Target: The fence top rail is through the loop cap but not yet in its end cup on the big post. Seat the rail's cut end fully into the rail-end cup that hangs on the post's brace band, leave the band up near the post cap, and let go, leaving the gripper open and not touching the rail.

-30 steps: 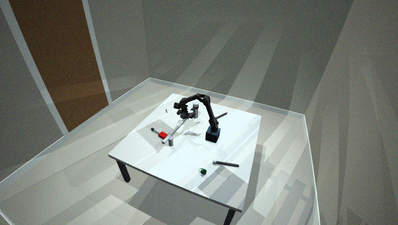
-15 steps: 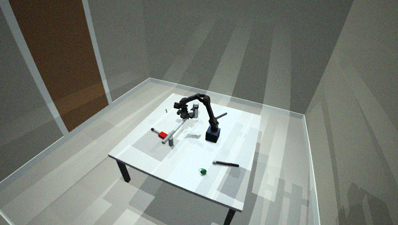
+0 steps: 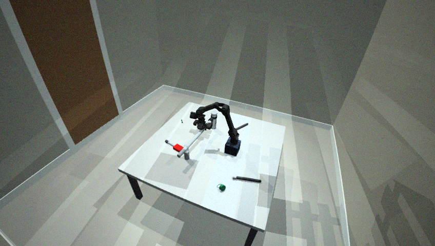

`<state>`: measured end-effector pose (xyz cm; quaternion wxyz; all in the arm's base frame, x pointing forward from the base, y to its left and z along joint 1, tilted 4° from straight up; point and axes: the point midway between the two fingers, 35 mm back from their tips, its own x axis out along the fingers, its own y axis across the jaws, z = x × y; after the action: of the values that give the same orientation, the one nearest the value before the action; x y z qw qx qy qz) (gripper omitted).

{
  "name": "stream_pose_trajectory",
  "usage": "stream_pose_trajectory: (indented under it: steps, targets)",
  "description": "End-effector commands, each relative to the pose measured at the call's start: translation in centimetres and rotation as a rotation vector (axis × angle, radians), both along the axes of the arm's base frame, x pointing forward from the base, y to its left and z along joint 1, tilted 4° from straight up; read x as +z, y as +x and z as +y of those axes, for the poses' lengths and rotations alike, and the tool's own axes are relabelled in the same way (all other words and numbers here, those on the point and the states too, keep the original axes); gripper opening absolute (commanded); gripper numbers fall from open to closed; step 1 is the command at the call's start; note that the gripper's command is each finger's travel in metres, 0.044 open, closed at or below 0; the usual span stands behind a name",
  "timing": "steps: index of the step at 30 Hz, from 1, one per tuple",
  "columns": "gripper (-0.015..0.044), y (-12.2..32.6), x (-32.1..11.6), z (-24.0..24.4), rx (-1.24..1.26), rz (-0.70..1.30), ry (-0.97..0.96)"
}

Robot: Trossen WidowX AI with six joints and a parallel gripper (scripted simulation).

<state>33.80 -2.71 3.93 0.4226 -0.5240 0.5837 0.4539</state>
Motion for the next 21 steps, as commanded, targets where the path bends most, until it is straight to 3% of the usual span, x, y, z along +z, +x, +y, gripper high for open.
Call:
stream_pose_trajectory:
  steps: [1,21]
  targets:
    - [0.0,0.04,0.11,0.0,0.0,-0.005,0.0]
    - [0.0,0.14,0.4,0.37,0.0,-0.005,0.0]
